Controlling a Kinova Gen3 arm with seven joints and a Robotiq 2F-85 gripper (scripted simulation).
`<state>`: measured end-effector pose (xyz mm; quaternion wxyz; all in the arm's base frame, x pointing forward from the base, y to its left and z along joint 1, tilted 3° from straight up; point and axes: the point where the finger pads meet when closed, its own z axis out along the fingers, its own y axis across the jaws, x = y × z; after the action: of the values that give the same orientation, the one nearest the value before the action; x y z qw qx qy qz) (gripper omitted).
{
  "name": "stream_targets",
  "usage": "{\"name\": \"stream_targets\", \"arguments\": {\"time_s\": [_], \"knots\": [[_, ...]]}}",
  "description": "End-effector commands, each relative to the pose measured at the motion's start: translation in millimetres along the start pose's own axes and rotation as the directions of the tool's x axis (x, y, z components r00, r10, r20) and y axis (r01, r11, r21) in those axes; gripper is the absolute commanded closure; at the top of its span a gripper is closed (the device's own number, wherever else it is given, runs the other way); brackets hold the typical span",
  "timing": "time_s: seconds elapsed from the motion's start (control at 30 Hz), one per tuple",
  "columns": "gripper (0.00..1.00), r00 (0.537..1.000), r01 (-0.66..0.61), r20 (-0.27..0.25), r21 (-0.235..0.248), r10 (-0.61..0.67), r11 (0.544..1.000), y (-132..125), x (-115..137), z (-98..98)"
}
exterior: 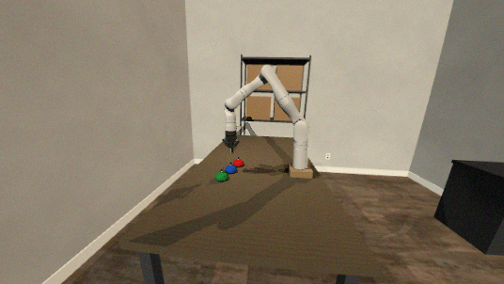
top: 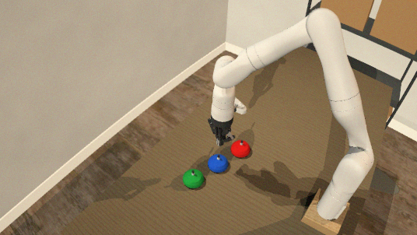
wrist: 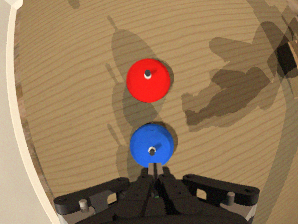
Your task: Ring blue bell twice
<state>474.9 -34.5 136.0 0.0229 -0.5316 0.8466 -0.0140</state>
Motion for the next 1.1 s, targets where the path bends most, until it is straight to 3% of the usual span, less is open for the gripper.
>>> {"name": "stream_targets", "arguments": {"time_s": [0.0, 1.07], "knots": [[1.00, 1.000, 0.012, 0.001, 0.010, -0.012, 1.000, -3.8, -1.3, -0.3], [1.00, 1.000, 0.011, 0.000, 0.003, -0.011, 1.000, -1.4, 0.0, 9.5]]}}
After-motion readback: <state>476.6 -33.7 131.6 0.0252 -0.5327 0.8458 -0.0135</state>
